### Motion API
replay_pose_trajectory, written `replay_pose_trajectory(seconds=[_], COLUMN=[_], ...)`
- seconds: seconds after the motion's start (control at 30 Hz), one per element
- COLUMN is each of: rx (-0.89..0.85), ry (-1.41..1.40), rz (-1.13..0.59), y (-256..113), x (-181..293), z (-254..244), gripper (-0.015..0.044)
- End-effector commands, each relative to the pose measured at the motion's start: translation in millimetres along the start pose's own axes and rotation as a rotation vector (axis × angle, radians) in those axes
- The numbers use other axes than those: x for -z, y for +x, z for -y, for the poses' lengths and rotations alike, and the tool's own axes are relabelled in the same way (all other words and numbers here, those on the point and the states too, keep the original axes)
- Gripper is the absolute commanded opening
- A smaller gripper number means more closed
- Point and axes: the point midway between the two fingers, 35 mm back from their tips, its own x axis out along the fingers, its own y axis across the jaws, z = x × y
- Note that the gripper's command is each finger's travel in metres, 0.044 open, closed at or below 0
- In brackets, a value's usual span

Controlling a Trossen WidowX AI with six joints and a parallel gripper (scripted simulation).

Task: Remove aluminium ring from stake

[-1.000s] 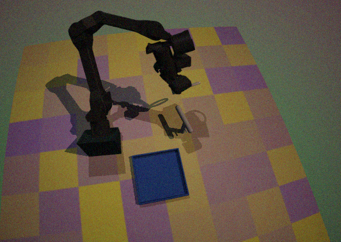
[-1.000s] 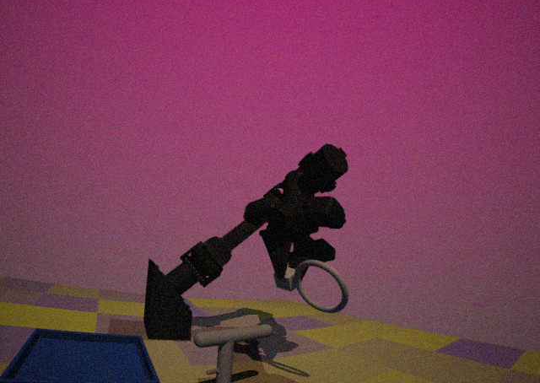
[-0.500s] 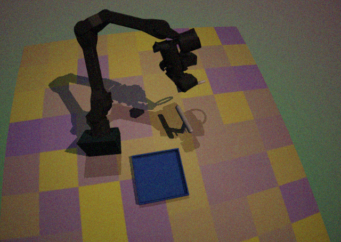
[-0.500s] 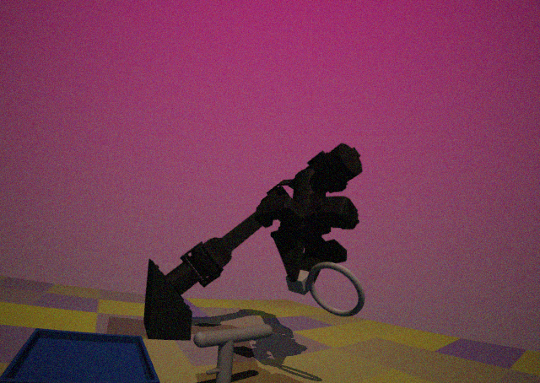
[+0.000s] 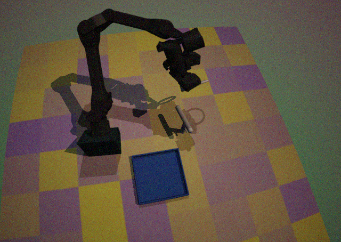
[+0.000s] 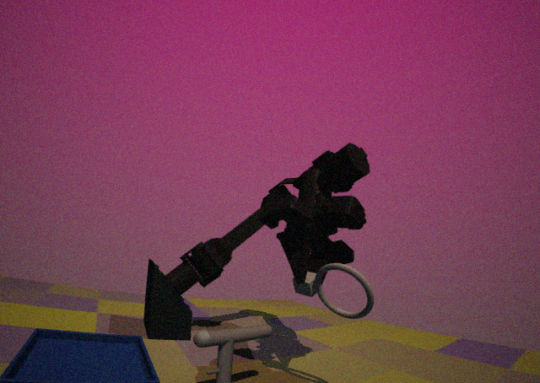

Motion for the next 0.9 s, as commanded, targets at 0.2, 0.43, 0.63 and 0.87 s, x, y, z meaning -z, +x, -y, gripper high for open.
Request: replay_pose_trajectory(seconds=[0.2, 0.43, 0.63, 0.87], rx=[-0.010, -0.027, -0.045, -0.069], ry=[0.204, 0.362, 0.498, 0.654], rz=[0.037, 0.066, 0.089, 0.116], y=[1.7, 2.6, 3.3, 4.1], x=[8.3, 15.8, 22.7, 31.0], z=[12.8, 20.6, 26.9, 33.8], gripper=[0.0000, 0.0000, 0.0000, 0.0000])
